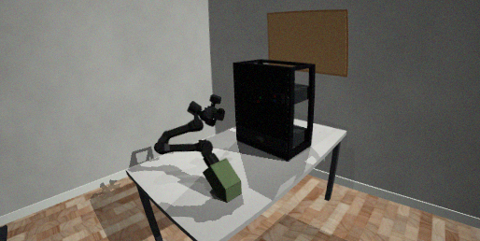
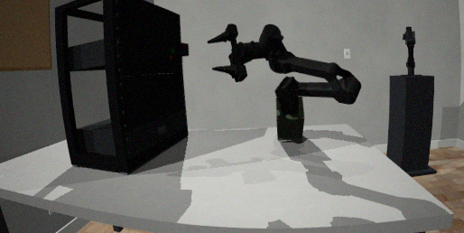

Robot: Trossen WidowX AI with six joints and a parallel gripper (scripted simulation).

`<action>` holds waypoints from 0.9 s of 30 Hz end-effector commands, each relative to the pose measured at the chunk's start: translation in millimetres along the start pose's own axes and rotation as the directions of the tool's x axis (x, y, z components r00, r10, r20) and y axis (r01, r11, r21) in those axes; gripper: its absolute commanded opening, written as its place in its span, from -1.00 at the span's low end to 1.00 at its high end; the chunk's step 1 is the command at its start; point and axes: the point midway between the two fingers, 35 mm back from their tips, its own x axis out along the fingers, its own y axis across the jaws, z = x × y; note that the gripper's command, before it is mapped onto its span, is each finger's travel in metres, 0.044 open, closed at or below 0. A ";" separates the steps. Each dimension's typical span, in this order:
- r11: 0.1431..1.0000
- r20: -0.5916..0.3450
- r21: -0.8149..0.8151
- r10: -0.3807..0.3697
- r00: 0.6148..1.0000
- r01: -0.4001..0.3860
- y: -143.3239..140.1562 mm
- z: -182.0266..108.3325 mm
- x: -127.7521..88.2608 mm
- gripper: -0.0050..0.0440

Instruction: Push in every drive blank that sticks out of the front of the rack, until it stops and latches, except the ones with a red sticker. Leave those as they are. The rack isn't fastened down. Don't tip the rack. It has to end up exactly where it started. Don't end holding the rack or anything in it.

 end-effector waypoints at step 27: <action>0.959 0.444 -0.278 0.184 0.877 -0.061 89.8 166.0 -60.7 1.00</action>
